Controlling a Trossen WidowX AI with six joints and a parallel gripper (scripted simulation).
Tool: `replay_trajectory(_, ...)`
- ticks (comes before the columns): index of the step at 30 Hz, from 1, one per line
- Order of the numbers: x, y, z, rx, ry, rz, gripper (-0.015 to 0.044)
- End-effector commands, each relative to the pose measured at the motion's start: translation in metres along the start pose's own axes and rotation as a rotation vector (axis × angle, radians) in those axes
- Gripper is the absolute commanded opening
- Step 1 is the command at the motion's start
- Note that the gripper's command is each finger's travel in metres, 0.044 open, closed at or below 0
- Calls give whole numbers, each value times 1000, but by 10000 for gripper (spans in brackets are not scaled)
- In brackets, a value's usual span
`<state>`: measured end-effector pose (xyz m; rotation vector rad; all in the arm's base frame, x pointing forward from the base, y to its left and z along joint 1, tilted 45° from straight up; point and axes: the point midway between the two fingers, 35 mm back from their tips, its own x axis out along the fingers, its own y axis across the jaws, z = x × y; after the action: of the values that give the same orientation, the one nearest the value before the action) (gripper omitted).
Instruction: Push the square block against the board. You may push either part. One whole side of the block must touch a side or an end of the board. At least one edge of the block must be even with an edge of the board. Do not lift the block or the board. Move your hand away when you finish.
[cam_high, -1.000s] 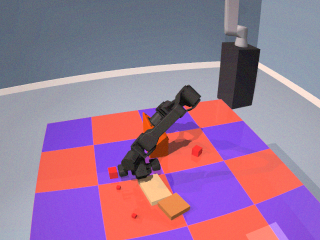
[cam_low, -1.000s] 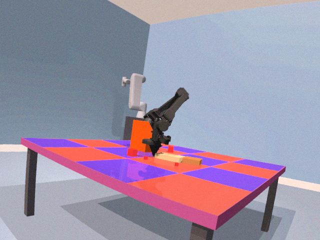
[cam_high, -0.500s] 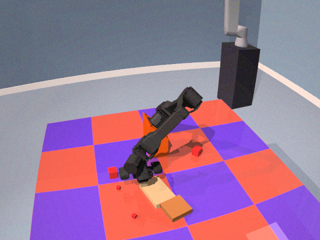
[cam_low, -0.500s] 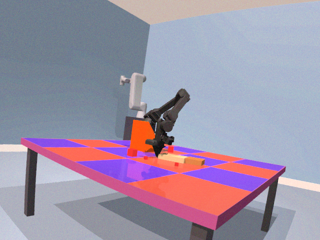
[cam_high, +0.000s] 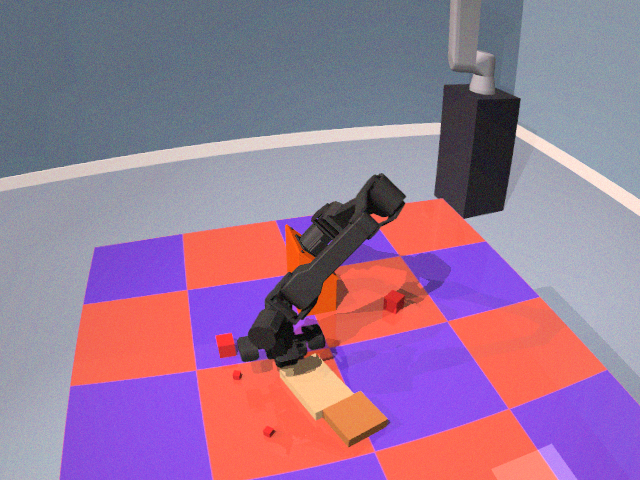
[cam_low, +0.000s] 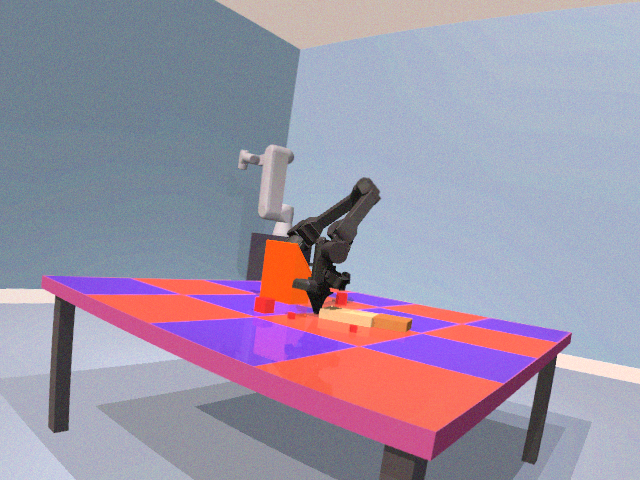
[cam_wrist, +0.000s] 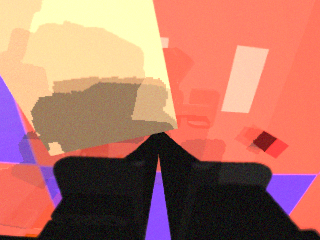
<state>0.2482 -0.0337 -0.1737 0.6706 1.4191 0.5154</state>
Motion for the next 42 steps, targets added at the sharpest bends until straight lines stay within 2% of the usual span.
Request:
replay_trajectory(1,1,0,-9,-1,3,5,0)
replay_trajectory(27,1,1,-49,0,5,8,0)
replay_trajectory(29,-11,-1,-42,3,1,7,0)
replay_trajectory(32,-51,-1,-43,0,4,6,0)
replay_trajectory(42,-50,-5,-32,94,-4,7,0)
